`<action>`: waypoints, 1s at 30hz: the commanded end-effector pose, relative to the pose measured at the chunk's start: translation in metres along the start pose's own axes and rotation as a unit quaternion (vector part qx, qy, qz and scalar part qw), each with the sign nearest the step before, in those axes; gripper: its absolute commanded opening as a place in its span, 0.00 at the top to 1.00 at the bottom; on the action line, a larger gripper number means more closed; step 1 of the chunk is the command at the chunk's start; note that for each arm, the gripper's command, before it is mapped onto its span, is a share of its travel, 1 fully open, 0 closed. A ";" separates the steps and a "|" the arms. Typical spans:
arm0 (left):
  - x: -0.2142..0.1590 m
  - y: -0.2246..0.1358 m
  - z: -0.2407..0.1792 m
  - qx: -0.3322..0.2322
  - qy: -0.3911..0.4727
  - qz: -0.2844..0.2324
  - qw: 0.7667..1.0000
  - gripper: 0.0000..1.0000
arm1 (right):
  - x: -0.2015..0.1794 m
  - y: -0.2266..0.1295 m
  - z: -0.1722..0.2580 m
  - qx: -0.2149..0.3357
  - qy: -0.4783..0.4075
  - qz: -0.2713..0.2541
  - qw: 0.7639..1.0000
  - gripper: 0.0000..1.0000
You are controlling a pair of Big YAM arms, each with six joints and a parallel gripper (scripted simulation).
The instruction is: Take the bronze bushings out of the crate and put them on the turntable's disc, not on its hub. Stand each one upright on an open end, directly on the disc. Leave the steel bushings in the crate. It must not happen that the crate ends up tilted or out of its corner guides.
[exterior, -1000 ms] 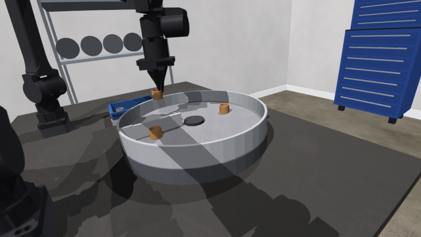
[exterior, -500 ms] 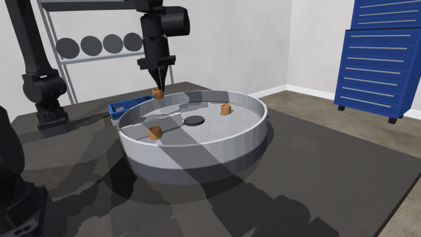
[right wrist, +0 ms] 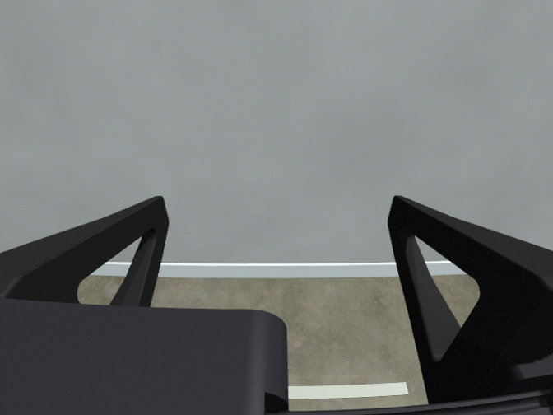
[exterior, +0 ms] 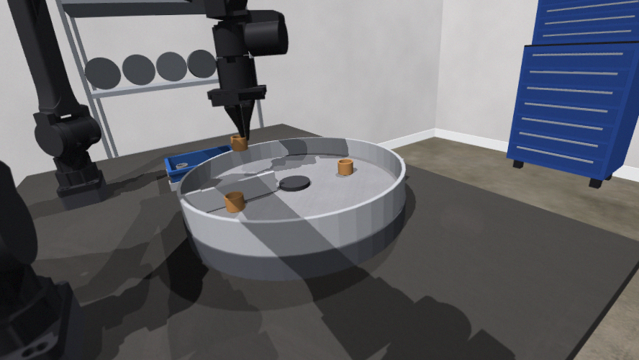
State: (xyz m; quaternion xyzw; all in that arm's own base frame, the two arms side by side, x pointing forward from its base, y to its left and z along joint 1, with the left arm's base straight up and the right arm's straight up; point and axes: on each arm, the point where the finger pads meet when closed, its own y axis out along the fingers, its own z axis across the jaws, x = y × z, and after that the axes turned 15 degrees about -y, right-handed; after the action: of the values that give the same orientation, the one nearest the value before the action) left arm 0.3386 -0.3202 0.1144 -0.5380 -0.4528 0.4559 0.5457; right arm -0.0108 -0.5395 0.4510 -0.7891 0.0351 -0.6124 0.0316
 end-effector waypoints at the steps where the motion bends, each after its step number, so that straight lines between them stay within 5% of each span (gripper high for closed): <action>1: -0.014 -0.020 -0.021 -0.025 -0.004 0.014 1.000 1.00 | 0.048 0.001 -0.014 -0.015 -0.005 -0.044 0.999 0.00; 7: -0.014 -0.019 -0.022 -0.025 -0.004 0.014 1.000 1.00 | 0.048 0.001 -0.014 -0.015 -0.005 -0.044 0.999 0.00; 14: -0.003 0.027 -0.007 -0.004 -0.004 0.000 1.000 1.00 | 0.048 0.001 -0.014 -0.015 -0.005 -0.044 0.999 0.00; 19: -0.009 -0.001 -0.016 -0.030 -0.004 0.017 0.999 1.00 | 0.048 0.001 -0.014 -0.015 -0.005 -0.044 0.999 0.00; 30: -0.006 0.005 -0.013 -0.023 -0.004 0.012 1.000 1.00 | 0.048 0.001 -0.014 -0.015 -0.005 -0.044 0.999 0.00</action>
State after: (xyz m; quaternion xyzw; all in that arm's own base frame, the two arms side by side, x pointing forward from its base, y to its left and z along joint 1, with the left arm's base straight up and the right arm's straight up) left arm 0.3413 -0.3227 0.0925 -0.5394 -0.4530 0.4557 0.5442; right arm -0.0108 -0.5395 0.4510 -0.7891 0.0351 -0.6124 0.0316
